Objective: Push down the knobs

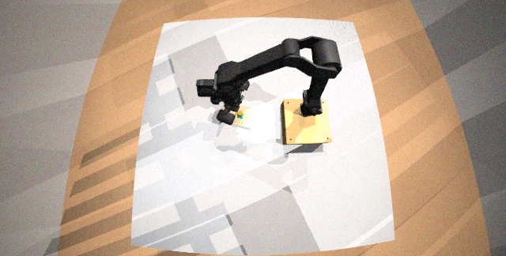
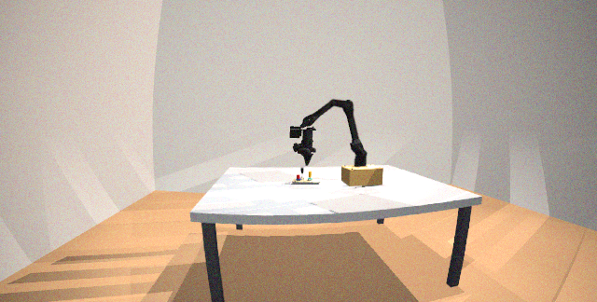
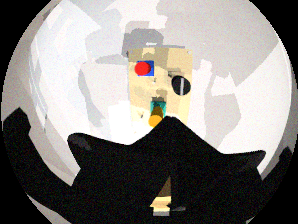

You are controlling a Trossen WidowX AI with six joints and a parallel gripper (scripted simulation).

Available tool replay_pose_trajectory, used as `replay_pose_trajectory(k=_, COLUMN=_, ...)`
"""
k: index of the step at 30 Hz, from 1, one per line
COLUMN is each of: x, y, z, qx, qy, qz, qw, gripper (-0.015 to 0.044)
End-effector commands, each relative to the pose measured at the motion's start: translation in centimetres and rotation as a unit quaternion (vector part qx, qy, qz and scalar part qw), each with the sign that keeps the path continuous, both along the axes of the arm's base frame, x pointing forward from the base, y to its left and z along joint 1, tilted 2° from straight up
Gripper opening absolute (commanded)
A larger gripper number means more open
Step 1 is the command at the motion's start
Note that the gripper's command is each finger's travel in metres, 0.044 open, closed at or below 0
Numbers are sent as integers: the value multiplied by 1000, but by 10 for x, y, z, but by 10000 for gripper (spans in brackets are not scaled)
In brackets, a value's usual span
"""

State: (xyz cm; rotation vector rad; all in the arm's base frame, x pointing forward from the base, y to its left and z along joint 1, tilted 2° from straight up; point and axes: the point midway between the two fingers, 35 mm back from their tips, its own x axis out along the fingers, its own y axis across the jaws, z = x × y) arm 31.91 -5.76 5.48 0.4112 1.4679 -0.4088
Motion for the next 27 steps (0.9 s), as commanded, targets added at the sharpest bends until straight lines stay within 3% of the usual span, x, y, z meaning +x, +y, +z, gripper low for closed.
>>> replay_pose_trajectory(k=1, x=3, y=-3, z=3, qx=-5, qy=5, qz=76, qw=997, gripper=0)
replay_pose_trajectory(k=14, x=10, y=-9, z=14, qx=-20, qy=13, qz=294, qw=956, gripper=0)
replay_pose_trajectory(k=27, x=17, y=-15, z=24, qx=-32, qy=21, qz=498, qw=867, gripper=0)
